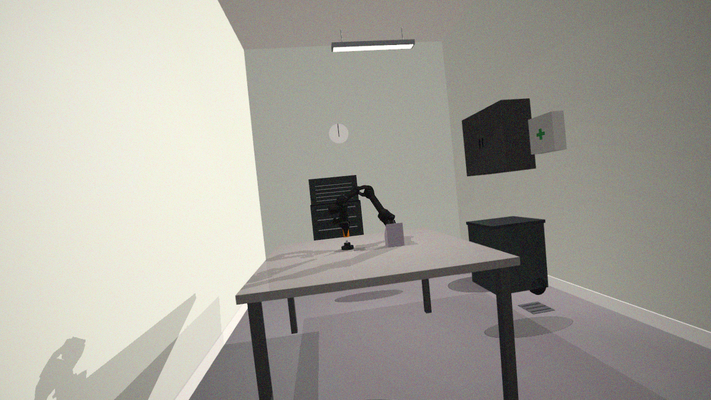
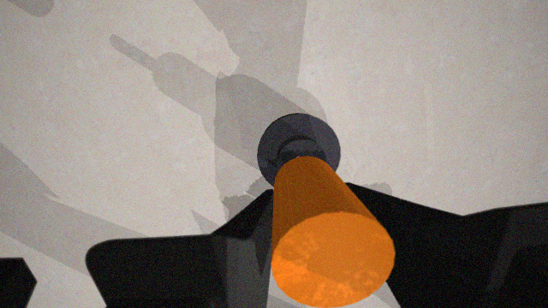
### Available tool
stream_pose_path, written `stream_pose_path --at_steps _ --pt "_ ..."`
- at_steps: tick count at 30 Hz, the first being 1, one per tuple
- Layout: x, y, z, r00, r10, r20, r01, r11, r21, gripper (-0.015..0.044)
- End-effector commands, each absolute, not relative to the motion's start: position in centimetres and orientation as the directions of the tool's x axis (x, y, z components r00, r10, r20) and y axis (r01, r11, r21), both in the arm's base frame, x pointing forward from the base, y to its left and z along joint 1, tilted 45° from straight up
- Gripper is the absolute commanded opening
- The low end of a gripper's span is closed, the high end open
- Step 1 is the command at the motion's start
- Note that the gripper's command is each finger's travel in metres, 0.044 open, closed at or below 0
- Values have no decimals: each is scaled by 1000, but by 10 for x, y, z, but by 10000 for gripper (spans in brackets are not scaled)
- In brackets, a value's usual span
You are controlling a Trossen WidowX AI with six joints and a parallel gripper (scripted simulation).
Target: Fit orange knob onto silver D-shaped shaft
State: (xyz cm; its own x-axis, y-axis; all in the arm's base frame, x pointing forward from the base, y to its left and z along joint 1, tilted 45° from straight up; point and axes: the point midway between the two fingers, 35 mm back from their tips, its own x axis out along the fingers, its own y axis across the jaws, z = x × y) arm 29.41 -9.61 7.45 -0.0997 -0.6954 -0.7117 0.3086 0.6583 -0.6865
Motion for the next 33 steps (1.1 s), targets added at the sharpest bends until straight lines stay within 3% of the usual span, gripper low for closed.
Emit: stream_pose_path --at_steps 1,33 --pt "293 -99 76 -92 -699 -709 302 659 -688 0" --pt "291 -116 60 -92 -699 -709 314 655 -687 0"
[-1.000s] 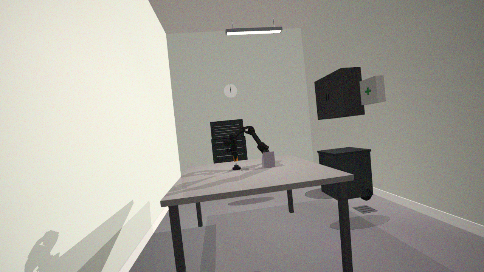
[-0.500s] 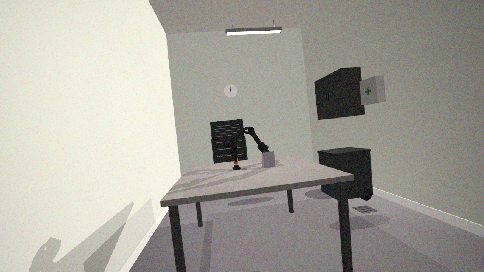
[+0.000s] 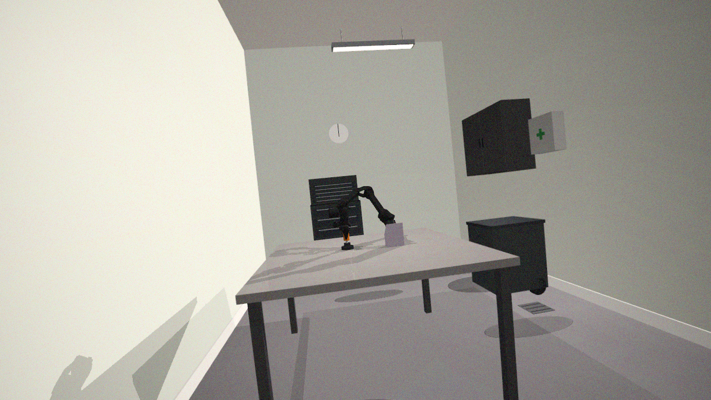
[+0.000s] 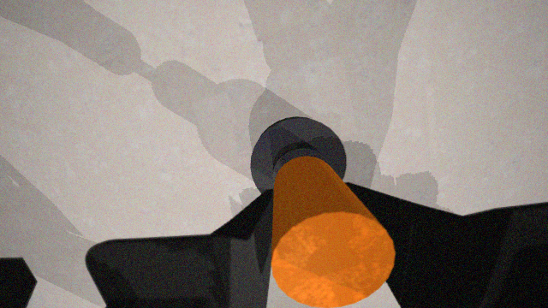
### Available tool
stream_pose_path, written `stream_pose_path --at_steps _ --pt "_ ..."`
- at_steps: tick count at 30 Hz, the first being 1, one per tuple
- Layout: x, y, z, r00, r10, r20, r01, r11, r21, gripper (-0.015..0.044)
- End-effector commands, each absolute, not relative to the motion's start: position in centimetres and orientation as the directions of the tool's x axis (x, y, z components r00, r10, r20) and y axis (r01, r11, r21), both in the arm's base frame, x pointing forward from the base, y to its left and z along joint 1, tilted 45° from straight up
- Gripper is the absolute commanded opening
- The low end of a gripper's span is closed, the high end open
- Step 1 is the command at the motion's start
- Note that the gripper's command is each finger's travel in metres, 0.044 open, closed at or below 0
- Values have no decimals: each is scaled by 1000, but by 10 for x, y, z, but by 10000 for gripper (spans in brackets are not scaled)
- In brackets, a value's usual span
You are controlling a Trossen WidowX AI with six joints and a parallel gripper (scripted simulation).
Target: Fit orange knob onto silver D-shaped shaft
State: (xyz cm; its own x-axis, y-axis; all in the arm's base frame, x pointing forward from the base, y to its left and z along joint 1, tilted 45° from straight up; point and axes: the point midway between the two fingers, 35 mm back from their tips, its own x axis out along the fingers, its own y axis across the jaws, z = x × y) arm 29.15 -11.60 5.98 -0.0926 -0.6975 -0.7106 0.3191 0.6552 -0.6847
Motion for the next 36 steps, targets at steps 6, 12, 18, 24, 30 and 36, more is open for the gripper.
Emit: stream_pose_path --at_steps 6,12,18,24,30,36 --pt "290 -113 63 -92 -699 -709 314 655 -687 0" --pt "290 -113 63 -92 -699 -709 194 686 -702 0" --pt "291 -114 61 -92 -699 -709 110 700 -705 0" --pt "290 -116 60 -92 -699 -709 110 700 -705 0" --pt "290 -116 60 -92 -699 -709 110 700 -705 0" --pt "290 -115 60 -92 -699 -709 110 700 -705 0"
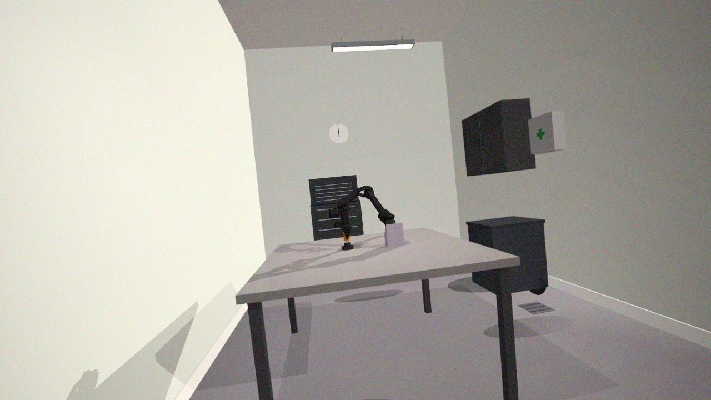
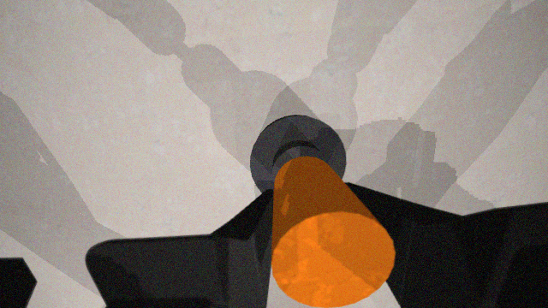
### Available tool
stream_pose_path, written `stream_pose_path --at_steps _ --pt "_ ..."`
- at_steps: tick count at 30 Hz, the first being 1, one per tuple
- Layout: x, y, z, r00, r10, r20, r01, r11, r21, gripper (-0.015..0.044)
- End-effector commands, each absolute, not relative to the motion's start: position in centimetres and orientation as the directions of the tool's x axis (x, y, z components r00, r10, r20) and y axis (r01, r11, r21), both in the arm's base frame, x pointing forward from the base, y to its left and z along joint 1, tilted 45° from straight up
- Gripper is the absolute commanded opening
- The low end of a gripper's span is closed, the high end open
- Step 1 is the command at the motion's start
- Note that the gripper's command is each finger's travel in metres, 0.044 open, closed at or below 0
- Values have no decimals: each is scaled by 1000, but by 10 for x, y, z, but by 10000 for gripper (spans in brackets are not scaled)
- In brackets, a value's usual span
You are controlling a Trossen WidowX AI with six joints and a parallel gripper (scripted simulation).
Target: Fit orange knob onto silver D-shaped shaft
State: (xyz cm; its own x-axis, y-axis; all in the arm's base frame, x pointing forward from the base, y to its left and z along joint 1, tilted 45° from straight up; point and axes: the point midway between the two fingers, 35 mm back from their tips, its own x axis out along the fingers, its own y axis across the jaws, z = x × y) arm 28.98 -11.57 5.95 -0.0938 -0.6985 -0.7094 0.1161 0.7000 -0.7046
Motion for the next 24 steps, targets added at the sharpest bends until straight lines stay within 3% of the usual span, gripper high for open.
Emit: stream_pose_path --at_steps 1,7,12,24 --pt "290 -114 61 -92 -699 -709 110 700 -705 0" --pt "291 -112 63 -92 -699 -709 85 704 -705 0" --pt "292 -113 62 -92 -699 -709 -87 715 -694 0" --pt "290 -114 61 -92 -699 -709 -98 715 -693 0"
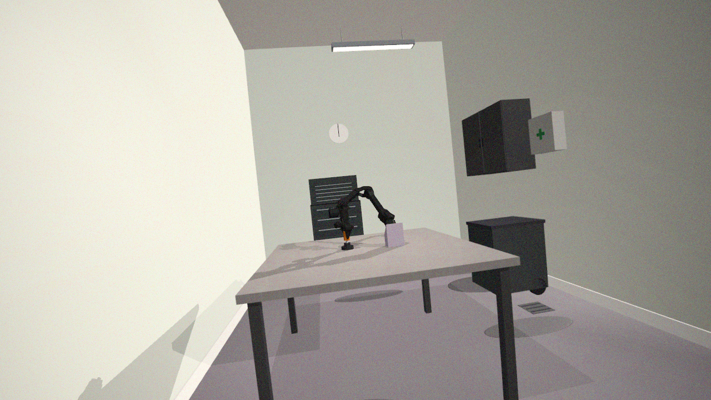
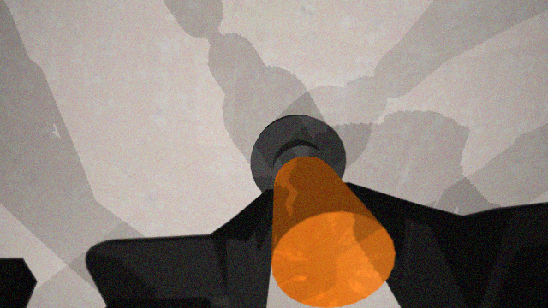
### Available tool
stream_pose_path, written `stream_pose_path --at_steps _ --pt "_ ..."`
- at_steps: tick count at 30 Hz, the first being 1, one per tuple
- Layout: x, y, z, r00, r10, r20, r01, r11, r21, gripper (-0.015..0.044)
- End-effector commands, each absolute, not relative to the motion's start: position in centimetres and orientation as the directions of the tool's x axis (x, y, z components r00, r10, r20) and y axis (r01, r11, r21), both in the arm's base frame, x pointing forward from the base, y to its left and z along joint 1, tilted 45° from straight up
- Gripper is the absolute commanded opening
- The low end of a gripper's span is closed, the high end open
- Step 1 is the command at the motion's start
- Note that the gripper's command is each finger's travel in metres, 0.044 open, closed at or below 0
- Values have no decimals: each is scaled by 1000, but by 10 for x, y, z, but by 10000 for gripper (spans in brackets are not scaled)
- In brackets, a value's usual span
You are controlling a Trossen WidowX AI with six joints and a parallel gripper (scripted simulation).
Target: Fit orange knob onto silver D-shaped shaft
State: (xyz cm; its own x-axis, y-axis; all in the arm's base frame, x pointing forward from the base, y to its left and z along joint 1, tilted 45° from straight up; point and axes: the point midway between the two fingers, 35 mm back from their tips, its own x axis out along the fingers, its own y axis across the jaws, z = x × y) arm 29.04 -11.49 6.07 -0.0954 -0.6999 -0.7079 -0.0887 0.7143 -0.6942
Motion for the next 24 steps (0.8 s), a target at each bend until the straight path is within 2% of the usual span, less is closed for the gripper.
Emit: stream_pose_path --at_steps 1,17,24 --pt "290 -115 60 -92 -699 -709 -98 715 -693 0" --pt "292 -113 63 -92 -699 -709 -106 715 -691 0" --pt "294 -114 62 -92 -699 -709 -302 698 -650 0"
